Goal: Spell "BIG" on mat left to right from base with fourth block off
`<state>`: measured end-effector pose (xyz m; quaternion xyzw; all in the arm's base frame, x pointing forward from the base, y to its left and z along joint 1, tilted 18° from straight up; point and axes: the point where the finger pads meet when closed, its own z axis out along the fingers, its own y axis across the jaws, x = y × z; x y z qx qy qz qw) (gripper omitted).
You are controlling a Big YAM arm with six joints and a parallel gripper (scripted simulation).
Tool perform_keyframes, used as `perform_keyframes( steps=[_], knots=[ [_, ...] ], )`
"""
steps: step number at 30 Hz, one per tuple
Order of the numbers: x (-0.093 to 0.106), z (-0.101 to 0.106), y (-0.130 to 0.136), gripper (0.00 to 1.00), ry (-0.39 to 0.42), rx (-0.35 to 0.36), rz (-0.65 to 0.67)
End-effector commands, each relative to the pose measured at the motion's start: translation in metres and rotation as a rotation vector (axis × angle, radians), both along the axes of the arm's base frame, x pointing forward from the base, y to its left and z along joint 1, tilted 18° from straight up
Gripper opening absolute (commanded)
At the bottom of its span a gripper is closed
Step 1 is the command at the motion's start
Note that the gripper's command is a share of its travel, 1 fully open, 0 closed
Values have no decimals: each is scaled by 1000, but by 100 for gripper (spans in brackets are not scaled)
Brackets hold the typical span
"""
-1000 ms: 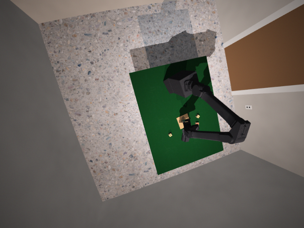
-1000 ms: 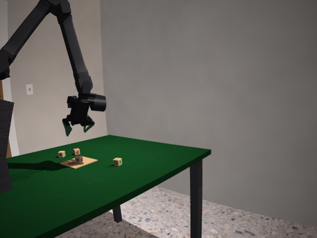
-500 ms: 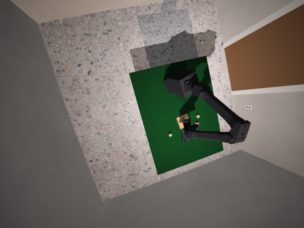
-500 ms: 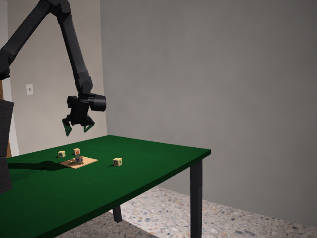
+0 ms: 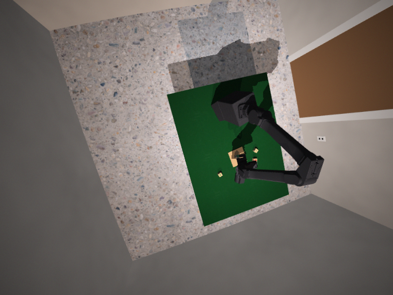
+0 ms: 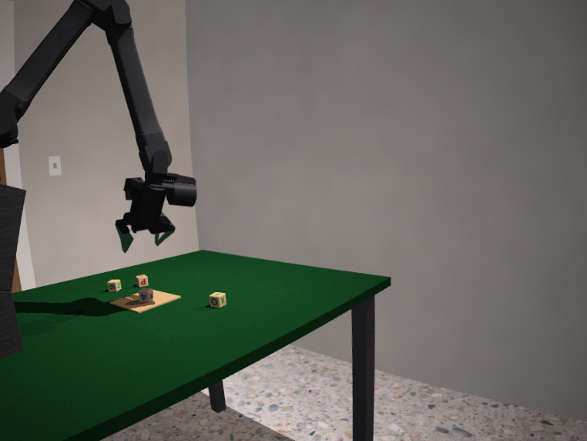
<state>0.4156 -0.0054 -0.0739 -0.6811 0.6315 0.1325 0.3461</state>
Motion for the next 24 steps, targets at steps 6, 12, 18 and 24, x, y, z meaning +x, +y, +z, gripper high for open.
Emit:
perform_keyframes(
  steps=[6, 12, 18, 24],
  knots=[
    [-3, -6, -1, 100, 15, 10, -1],
    [-3, -6, -1, 100, 15, 10, -1],
    [9, -3, -11, 100, 0, 10, -37],
    [45, -1, -63, 100, 17, 60, -270]
  ],
)
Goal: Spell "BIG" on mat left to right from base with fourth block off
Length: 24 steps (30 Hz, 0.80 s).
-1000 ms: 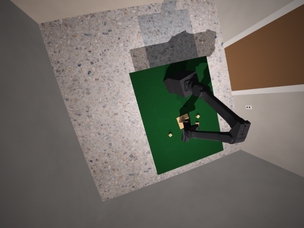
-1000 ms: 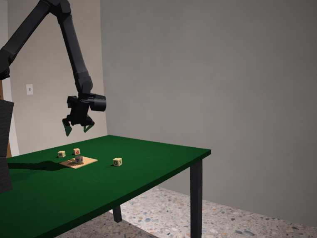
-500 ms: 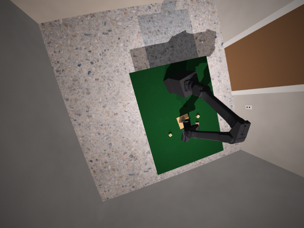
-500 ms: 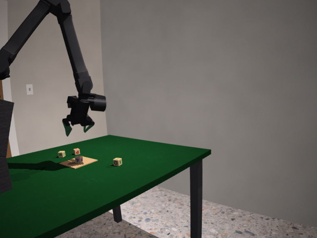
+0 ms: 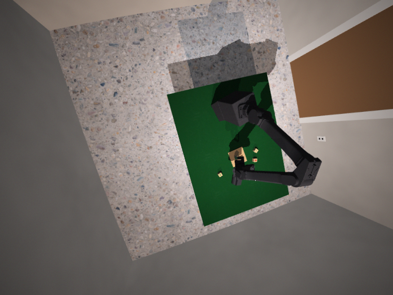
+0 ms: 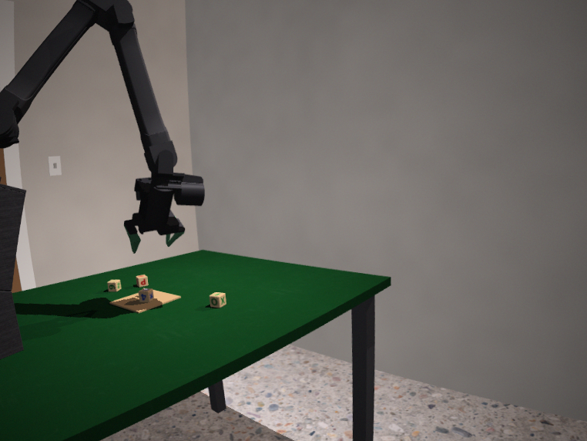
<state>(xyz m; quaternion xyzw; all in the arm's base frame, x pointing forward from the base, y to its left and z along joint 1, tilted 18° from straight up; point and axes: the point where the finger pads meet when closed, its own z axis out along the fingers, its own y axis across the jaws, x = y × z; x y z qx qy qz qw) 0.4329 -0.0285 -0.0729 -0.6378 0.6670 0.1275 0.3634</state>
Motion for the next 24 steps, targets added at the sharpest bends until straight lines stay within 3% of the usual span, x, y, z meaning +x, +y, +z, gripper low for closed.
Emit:
perform_keyframes(
  steps=[1, 2, 3, 5, 6, 8, 9, 12, 14, 16, 19, 21, 24],
  knots=[
    [40, 0, -63, 100, 16, 50, -249],
    [40, 0, -63, 100, 17, 45, -251],
    [52, 2, -88, 100, 20, 80, -342],
    [52, 2, -88, 100, 22, 74, -344],
    [62, 5, -112, 100, 23, 110, -430],
    [54, -2, -99, 100, 47, 111, -416],
    [69, 7, -135, 100, 24, 140, -507],
    [69, 6, -135, 100, 25, 136, -509],
    [78, 11, -168, 100, 25, 185, -614],
    [80, 11, -177, 100, 25, 194, -642],
    [79, 11, -180, 100, 29, 201, -656],
    [76, 5, -159, 100, 53, 207, -630],
    [76, 5, -159, 100, 53, 207, -630]
  ],
)
